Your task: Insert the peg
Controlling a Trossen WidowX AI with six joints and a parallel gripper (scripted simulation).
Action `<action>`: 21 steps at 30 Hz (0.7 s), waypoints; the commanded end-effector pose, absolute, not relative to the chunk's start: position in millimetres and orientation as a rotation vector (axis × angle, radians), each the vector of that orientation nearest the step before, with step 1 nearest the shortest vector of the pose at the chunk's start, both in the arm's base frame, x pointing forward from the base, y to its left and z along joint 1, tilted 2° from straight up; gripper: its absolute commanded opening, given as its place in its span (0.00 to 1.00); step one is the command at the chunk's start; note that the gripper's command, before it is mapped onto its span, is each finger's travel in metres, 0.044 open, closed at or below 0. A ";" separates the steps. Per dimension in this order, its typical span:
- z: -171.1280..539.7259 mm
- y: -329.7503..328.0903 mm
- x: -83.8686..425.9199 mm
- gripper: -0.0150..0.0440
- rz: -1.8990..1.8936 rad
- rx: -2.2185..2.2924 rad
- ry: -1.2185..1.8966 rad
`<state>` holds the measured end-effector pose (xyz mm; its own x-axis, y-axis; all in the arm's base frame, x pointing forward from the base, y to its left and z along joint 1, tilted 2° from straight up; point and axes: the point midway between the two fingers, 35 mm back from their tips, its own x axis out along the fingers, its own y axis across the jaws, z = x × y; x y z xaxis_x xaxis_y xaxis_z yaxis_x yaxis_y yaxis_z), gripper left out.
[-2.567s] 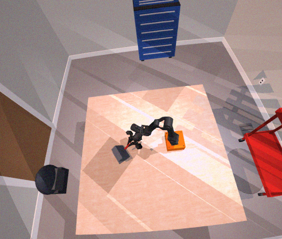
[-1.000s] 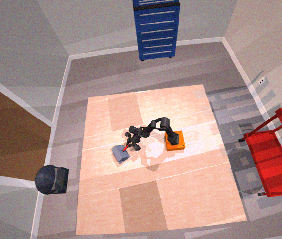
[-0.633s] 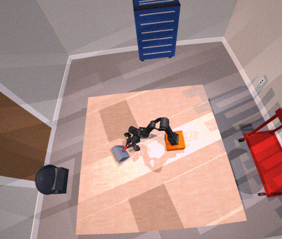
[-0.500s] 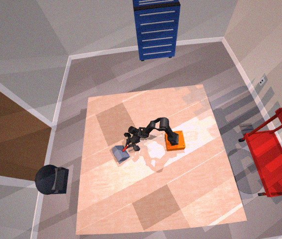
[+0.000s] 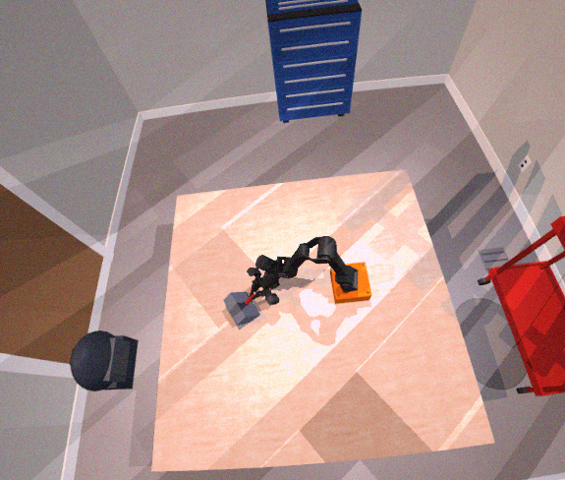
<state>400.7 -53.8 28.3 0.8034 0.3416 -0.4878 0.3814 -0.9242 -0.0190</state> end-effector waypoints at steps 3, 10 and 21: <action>27.9 -53.1 404.7 0.25 -0.757 2.910 0.578; 26.0 -51.7 407.7 0.25 -0.757 2.911 0.578; 23.2 -49.5 412.3 0.25 -0.756 2.911 0.578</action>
